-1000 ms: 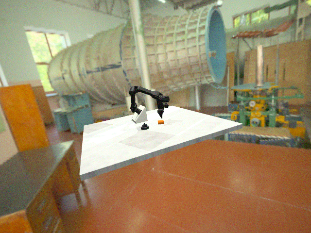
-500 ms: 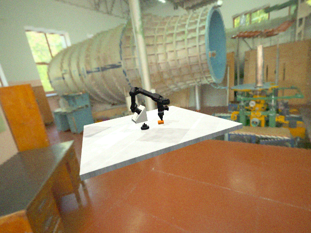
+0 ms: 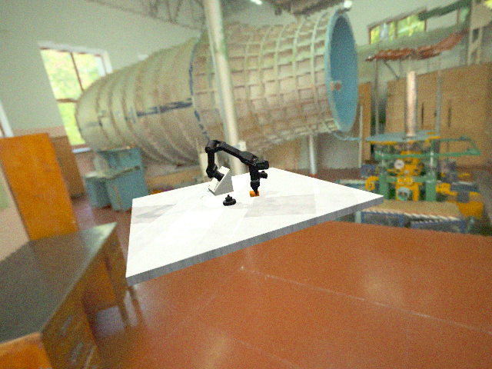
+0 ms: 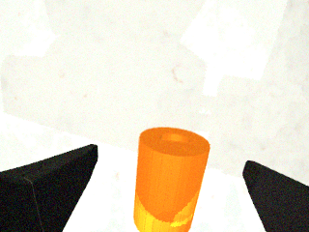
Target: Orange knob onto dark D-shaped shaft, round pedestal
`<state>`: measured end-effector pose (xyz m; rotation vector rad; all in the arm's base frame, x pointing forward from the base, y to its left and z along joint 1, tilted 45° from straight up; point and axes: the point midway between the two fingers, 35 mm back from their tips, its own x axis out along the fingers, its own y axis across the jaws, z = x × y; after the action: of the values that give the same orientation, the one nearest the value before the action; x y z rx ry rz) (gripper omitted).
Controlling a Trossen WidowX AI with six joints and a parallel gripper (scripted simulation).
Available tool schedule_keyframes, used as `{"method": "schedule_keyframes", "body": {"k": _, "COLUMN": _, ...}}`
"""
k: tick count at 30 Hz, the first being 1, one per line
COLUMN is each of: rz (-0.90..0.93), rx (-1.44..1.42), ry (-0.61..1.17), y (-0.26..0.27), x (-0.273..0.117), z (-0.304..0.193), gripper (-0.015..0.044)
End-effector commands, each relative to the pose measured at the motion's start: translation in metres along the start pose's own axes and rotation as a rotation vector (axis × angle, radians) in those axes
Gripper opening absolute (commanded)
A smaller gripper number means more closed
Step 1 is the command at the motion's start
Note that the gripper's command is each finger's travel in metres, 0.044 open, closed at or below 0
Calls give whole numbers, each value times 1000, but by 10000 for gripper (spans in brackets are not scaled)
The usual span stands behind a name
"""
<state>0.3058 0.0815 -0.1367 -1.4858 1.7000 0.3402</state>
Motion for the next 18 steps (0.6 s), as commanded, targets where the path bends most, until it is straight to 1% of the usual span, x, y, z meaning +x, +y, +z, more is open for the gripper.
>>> {"method": "schedule_keyframes", "body": {"k": 1, "rz": 0, "rx": -6, "ry": 7, "y": 0, "x": 10, "z": -2, "gripper": 440}}
{"method": "schedule_keyframes", "body": {"k": 4, "rz": 0, "rx": -6, "ry": 7, "y": 0, "x": 12, "z": -2, "gripper": 440}}
{"method": "schedule_keyframes", "body": {"k": 11, "rz": 0, "rx": -6, "ry": 7, "y": 0, "x": 12, "z": -2, "gripper": 256}}
{"method": "schedule_keyframes", "body": {"k": 12, "rz": 0, "rx": -6, "ry": 7, "y": 0, "x": 12, "z": -2, "gripper": 240}}
{"method": "schedule_keyframes", "body": {"k": 18, "rz": 0, "rx": -6, "ry": 7, "y": 0, "x": 12, "z": -2, "gripper": 240}}
